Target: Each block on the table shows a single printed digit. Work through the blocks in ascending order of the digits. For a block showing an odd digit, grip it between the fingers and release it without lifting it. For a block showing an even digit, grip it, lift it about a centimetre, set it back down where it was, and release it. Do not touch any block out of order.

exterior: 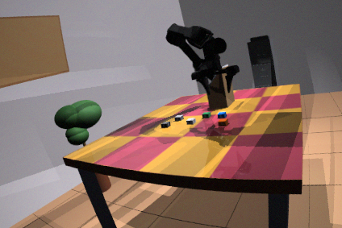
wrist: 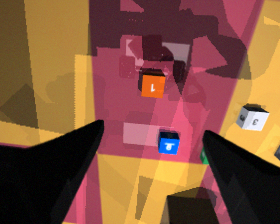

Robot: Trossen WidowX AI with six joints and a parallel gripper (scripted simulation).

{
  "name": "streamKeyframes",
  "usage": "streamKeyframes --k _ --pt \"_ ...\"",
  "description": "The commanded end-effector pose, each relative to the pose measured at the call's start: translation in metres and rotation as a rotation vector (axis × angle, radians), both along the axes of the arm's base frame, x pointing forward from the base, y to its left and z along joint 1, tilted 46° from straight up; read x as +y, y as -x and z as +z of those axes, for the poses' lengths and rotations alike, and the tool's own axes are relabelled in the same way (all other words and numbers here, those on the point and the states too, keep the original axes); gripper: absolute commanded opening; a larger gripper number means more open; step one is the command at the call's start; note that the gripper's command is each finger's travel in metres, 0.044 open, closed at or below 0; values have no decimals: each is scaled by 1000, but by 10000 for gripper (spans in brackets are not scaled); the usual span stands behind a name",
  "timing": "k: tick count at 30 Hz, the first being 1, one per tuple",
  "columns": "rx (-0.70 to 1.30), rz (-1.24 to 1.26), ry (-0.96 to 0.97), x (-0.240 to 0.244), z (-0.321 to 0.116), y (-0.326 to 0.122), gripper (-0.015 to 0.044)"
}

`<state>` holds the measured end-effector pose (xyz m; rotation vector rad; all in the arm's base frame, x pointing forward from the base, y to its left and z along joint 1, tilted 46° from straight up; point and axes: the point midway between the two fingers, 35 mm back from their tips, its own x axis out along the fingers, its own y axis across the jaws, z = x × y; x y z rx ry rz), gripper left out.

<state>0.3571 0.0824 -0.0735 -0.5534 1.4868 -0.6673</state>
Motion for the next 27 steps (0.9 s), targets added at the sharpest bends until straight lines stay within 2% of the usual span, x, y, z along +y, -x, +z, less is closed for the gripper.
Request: streamKeyframes --k 1,11,23,27 --pt "0 6 5 0 -1 -3 400" --pt "-1 4 4 -1 1 -3 400" --pt "-3 -2 5 -107 109 30 400" --pt "4 6 13 -120 120 38 400"
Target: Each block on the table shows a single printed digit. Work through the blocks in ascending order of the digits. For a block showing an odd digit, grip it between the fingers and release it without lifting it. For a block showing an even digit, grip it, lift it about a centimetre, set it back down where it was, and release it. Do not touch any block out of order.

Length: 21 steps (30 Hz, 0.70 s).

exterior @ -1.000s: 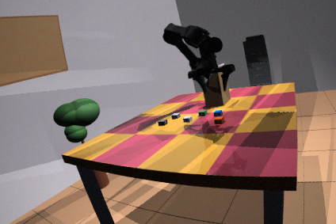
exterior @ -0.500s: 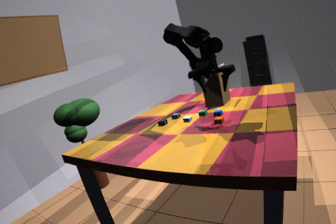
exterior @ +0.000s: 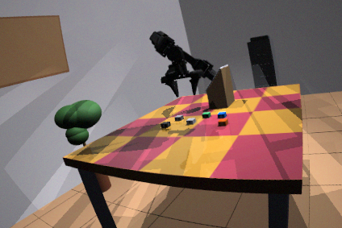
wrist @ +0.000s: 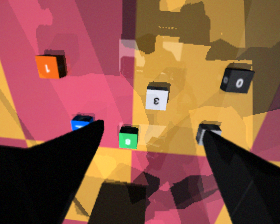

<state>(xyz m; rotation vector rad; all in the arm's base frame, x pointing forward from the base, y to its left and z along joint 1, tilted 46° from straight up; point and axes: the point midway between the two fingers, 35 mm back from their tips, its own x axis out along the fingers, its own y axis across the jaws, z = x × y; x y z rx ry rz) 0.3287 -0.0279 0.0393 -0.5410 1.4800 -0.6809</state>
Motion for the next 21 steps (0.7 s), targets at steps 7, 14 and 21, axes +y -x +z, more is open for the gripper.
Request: streamKeyframes --k 7,14,21 --pt "16 18 11 -10 7 10 400" --pt "16 18 11 -10 7 10 400" --pt "16 19 9 -17 15 4 400"
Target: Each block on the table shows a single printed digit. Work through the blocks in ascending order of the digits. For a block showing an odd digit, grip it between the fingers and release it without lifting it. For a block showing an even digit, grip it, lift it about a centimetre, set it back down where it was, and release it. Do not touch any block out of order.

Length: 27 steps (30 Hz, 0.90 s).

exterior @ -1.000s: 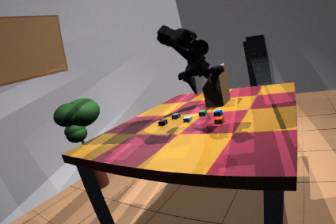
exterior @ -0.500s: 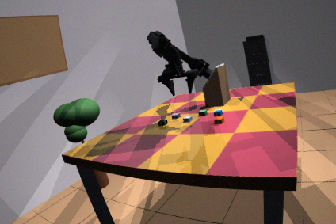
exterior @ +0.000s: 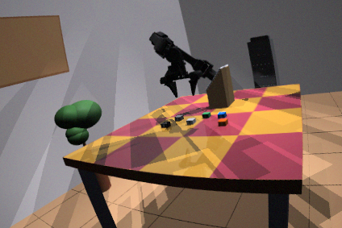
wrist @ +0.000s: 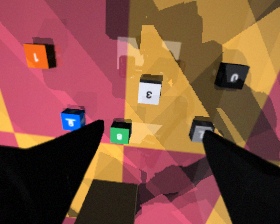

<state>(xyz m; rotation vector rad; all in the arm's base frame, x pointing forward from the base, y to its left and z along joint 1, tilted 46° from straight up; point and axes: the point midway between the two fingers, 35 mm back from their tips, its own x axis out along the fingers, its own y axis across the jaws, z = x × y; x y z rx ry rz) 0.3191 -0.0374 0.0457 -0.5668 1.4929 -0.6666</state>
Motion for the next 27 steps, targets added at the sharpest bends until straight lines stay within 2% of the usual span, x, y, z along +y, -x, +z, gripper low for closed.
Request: streamKeyframes --k 1,7,27 --pt "-7 1 1 -18 20 -11 400" --pt "-8 0 10 -84 86 -28 400" --pt "-8 0 11 -85 87 -28 400"
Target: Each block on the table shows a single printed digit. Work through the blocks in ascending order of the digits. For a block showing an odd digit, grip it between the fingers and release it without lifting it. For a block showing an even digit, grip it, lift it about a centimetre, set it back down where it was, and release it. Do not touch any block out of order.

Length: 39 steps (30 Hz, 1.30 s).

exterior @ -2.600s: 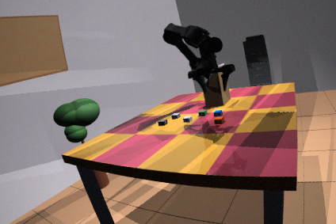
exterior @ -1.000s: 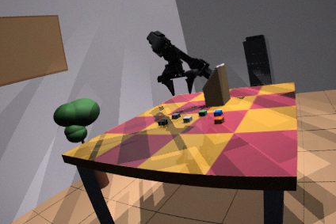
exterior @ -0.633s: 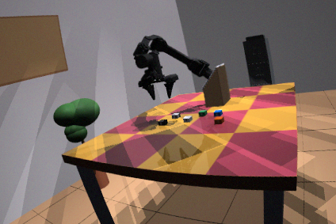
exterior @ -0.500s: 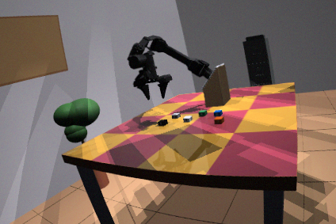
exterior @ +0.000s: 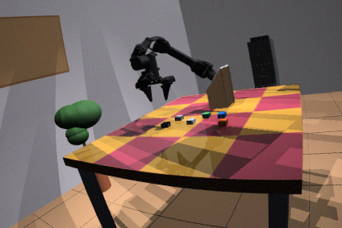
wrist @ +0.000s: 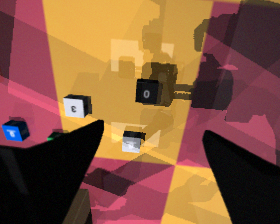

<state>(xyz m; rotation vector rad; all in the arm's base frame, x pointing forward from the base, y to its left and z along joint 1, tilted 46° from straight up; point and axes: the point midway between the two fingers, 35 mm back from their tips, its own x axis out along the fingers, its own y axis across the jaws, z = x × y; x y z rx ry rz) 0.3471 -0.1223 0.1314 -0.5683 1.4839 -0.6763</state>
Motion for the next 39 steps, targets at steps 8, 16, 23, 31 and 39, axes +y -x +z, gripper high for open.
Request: streamKeyframes --k 8,16,23,31,39 --pt "0 2 5 -56 -52 2 400" --pt "0 2 6 -60 -56 2 400" --pt "0 2 6 -69 -64 2 400" --pt "0 2 7 -78 -73 3 400" --pt "0 2 8 -85 -79 3 400"
